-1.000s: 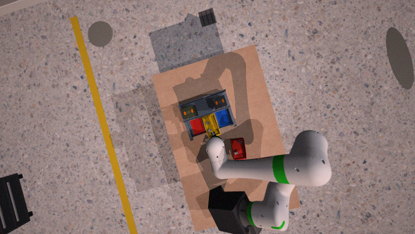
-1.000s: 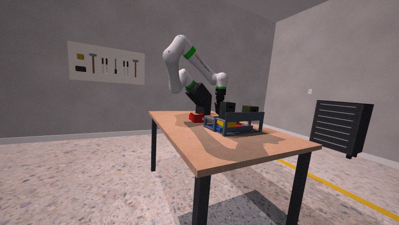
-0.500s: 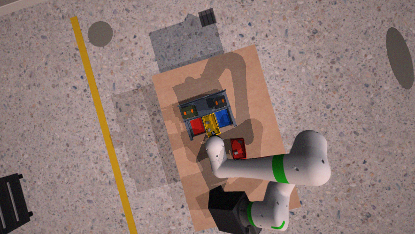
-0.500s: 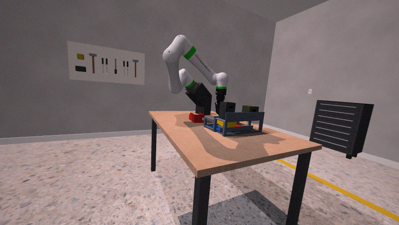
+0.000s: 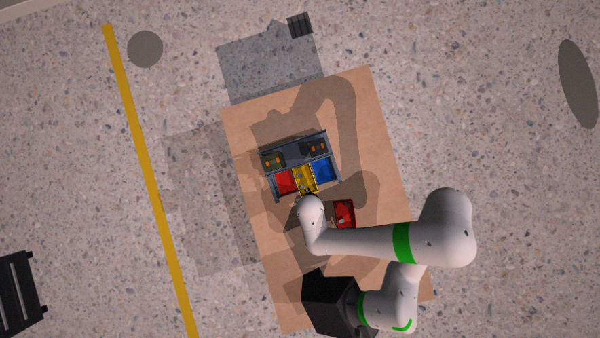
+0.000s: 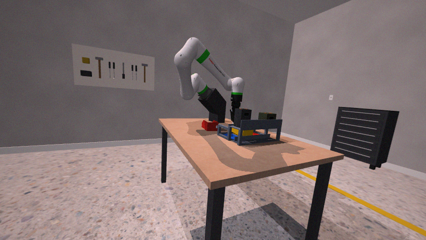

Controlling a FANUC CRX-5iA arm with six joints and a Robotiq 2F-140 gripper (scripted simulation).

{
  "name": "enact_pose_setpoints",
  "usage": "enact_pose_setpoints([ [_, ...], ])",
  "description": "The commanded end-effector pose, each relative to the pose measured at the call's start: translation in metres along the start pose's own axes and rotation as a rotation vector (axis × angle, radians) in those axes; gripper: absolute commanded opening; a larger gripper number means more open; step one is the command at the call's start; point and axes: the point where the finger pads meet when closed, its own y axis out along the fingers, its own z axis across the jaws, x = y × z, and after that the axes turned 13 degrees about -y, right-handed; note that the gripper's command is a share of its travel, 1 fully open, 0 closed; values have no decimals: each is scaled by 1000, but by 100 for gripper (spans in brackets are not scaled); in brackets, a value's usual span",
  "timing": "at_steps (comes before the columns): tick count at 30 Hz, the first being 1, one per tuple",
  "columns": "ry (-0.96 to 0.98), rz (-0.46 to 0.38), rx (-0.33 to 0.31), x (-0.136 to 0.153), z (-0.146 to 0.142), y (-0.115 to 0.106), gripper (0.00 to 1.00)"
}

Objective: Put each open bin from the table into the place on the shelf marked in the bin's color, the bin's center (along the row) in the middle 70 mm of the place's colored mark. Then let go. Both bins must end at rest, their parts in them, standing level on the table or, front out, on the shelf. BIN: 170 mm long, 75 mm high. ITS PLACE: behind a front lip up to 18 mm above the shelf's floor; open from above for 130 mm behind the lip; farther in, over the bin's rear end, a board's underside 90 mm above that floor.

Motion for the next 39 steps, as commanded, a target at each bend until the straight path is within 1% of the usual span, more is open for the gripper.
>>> enact_pose_setpoints([
  [1,0,0,0,0,2,0,0],
  [39,0,0,0,6,26,0,0],
])
